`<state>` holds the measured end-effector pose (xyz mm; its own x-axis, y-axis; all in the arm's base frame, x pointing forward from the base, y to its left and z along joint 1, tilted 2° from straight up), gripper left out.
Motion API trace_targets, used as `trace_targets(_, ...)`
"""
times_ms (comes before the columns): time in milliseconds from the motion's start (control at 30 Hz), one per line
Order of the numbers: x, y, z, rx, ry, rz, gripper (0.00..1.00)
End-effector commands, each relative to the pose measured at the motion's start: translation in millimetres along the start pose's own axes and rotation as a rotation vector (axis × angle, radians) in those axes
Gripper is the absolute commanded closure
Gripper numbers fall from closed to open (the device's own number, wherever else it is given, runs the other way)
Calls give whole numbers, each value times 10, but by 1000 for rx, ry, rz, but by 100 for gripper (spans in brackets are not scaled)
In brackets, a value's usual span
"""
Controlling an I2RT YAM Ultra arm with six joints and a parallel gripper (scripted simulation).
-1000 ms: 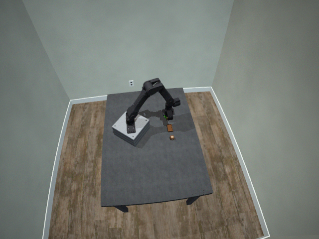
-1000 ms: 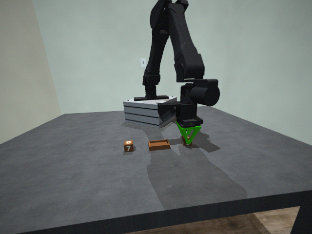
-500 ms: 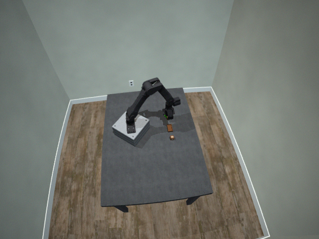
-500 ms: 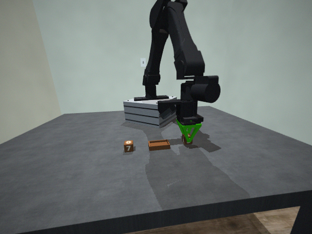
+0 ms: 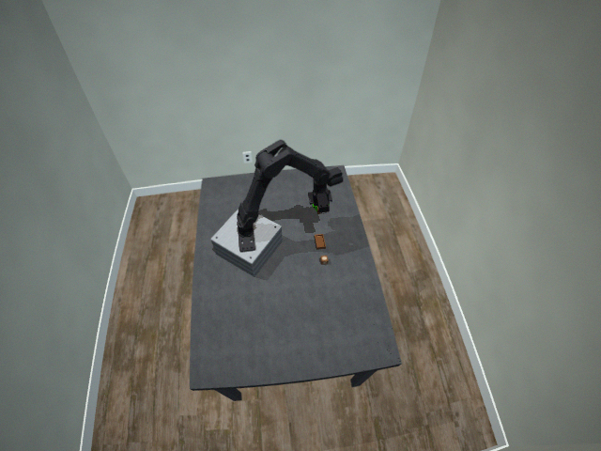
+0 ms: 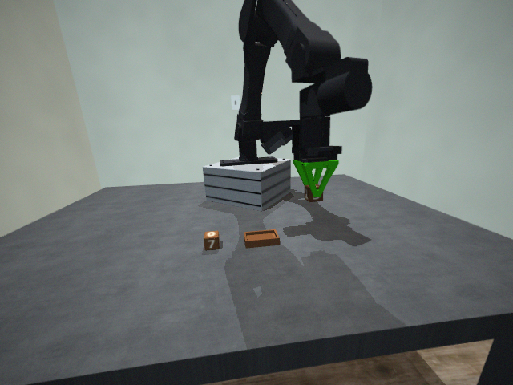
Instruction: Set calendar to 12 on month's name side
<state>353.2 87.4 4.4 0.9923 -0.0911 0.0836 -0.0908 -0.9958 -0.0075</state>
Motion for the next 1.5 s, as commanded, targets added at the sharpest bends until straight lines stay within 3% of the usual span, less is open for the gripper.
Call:
trace_targets(0,-117,46,-70,-21,-49,-1,74)
trace_targets(467,-106,90,-80,-21,-49,-1,74)
trace_targets(533,-62,307,-100,-22,-49,-2,74)
trace_targets(633,-13,860,-156,-24,-49,-2,74)
trace_targets(667,-13,860,-156,-24,-49,-2,74)
trace_targets(733,-25,1161,-190,-25,-48,-2,74)
trace_targets(800,-37,1281,-203,-25,-48,-3,74)
trace_targets(1467,-40,1289,-154,-25,-48,-3,74)
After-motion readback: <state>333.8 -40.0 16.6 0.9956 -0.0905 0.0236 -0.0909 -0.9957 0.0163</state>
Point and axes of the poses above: the point where the finger pads meet when closed, its own z axis out along the fingers, its own x axis across the jaws, y = z × x, the point moved 1 cm from there along -z, back along the fingers, and after that the axes turned 3 degrees about z, right-handed, at the moved point
